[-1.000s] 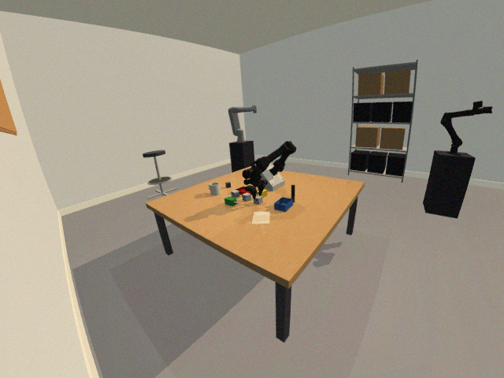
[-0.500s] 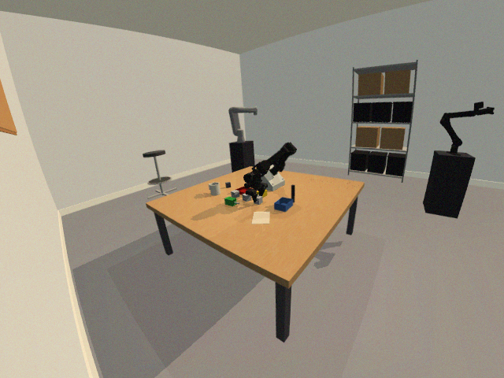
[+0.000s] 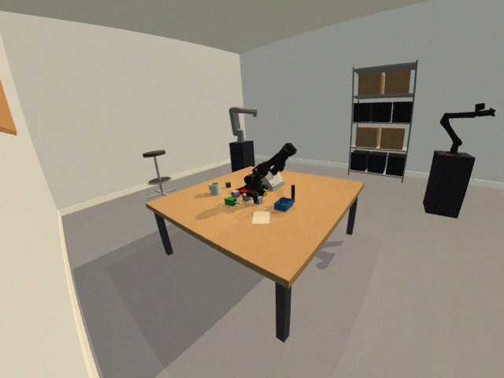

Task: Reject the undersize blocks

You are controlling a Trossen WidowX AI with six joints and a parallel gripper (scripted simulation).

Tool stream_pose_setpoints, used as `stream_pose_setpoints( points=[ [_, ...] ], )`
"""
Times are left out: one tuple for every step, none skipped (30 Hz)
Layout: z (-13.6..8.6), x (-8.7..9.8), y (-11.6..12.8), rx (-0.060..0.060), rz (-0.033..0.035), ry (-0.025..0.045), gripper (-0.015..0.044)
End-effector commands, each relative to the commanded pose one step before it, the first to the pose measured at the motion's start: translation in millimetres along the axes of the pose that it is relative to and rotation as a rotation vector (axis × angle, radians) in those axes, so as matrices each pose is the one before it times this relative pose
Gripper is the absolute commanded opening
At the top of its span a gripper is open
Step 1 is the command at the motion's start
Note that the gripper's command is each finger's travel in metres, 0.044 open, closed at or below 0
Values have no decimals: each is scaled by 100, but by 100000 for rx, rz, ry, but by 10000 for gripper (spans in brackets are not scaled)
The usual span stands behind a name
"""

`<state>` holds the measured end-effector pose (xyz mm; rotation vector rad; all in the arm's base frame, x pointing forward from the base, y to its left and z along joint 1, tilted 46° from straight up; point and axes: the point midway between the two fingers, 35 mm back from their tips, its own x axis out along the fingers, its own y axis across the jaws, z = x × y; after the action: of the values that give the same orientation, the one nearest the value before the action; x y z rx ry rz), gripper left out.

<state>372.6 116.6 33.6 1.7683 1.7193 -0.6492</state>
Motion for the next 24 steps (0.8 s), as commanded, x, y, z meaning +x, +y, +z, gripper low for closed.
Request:
stream_pose_setpoints(
  points=[
    [-9,-31,21,-54,61,-1,200],
    [0,0,0,0,0,0,193],
    [0,0,0,0,0,0,187],
    [0,0,0,0,0,0,180],
    [0,0,0,0,0,0,173],
    [0,0,0,0,0,0,167],
    [0,0,0,0,0,0,160],
    [0,0,0,0,0,0,134],
    [11,-199,22,7,-15,-29,107],
    [30,-599,57,22,-47,-76,81],
    [38,-1007,69,40,-79,-90,55],
    [28,-1318,40,57,-102,-49,29],
    [1,-1347,-15,63,-99,28,2],
    [-16,-1345,-328,77,-101,99,0],
    [-37,-1035,-288,61,-69,133,0],
    [-33,-618,-186,37,-37,103,0],
    [-13,-205,-64,12,-11,38,0],
    [0,0,0,0,0,0,0],
    [80,0,-91,4,-4,-3,0],
    [183,1,-212,9,-9,-6,0],
    [71,1,-84,3,-3,-2,0],
    [0,0,0,0,0,0,0],
    [284,-14,-61,110,28,-133,0],
    [846,-42,-197,328,74,-383,0]
  ],
)
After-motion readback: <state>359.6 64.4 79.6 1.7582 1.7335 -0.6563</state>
